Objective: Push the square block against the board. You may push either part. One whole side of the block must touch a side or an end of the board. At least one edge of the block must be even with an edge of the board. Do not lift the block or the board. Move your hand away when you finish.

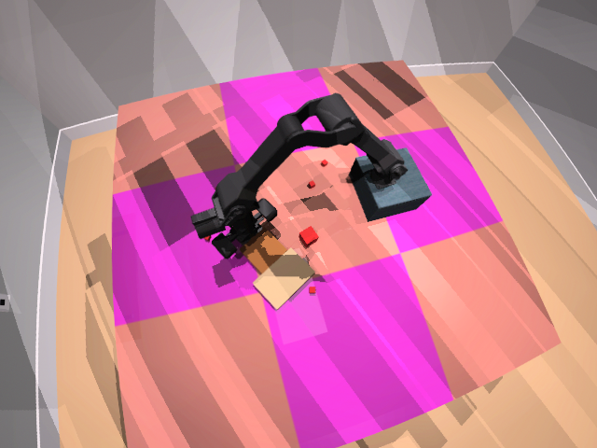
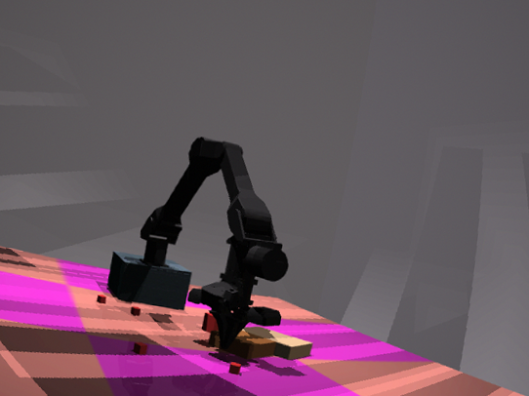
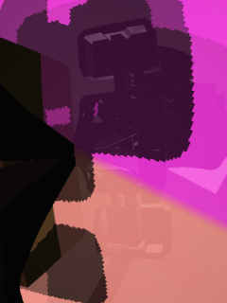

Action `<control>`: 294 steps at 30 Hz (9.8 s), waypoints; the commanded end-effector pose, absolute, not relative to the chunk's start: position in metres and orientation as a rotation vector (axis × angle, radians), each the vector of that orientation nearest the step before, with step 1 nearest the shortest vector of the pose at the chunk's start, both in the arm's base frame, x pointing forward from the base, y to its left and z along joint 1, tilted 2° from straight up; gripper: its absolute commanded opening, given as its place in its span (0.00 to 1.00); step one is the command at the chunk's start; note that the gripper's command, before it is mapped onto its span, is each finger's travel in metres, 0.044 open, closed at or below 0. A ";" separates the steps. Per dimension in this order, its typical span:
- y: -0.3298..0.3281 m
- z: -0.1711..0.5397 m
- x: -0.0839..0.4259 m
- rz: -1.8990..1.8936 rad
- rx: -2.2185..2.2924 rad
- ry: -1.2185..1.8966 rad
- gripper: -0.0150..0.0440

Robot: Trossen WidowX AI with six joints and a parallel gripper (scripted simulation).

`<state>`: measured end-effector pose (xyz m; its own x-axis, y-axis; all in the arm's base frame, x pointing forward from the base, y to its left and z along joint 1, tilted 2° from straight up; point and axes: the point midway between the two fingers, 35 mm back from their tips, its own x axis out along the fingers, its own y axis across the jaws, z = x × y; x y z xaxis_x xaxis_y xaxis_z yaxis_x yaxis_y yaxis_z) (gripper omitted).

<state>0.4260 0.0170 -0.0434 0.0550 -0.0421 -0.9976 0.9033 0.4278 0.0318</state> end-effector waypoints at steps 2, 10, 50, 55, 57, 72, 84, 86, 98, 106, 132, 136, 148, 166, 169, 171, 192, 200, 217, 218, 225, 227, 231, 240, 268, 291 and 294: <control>0.025 -0.046 0.420 -0.873 0.864 1.328 0.25; 0.031 -0.046 0.417 -0.873 0.864 1.329 0.25; 0.030 -0.046 0.417 -0.873 0.864 1.328 0.25; 0.023 -0.046 0.420 -0.874 0.864 1.328 0.25; 0.020 -0.045 0.422 -0.874 0.864 1.328 0.25; 0.005 -0.036 0.429 -0.875 0.865 1.318 0.25; 0.007 0.007 0.429 -0.869 0.859 1.321 0.25; 0.011 0.007 0.430 -0.836 0.824 1.335 0.25; 0.047 0.008 0.441 -0.535 0.508 1.438 0.25; 0.070 0.008 0.446 -0.333 0.296 1.483 0.25; 0.135 0.009 0.451 0.303 -0.360 1.503 0.25; 0.135 0.009 0.451 0.303 -0.360 1.503 0.25; 0.133 -0.046 0.453 0.302 -0.360 1.503 0.25; 0.128 -0.047 0.441 0.302 -0.360 1.504 0.25; 0.127 -0.047 0.439 0.302 -0.360 1.504 0.25; 0.126 -0.047 0.437 0.302 -0.360 1.504 0.25; 0.124 -0.047 0.434 0.302 -0.360 1.504 0.25; 0.130 -0.046 0.446 0.302 -0.360 1.503 0.25; 0.141 -0.045 0.471 0.302 -0.360 1.501 0.25; 0.141 -0.045 0.472 0.303 -0.360 1.501 0.25; 0.140 0.010 0.467 0.303 -0.360 1.501 0.25; 0.140 0.010 0.467 0.303 -0.360 1.501 0.25; 0.140 0.008 0.468 0.301 -0.361 1.495 0.25; 0.118 0.010 0.461 0.083 -0.133 1.515 0.25; 0.048 0.010 0.420 -0.649 0.630 1.415 0.25; 0.025 -0.047 0.404 -0.892 0.883 1.321 0.25; 0.025 -0.047 0.404 -0.892 0.883 1.321 0.25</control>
<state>0.4024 0.0244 -0.0433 0.0380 -0.0399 -0.9985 0.9103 0.4137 0.0182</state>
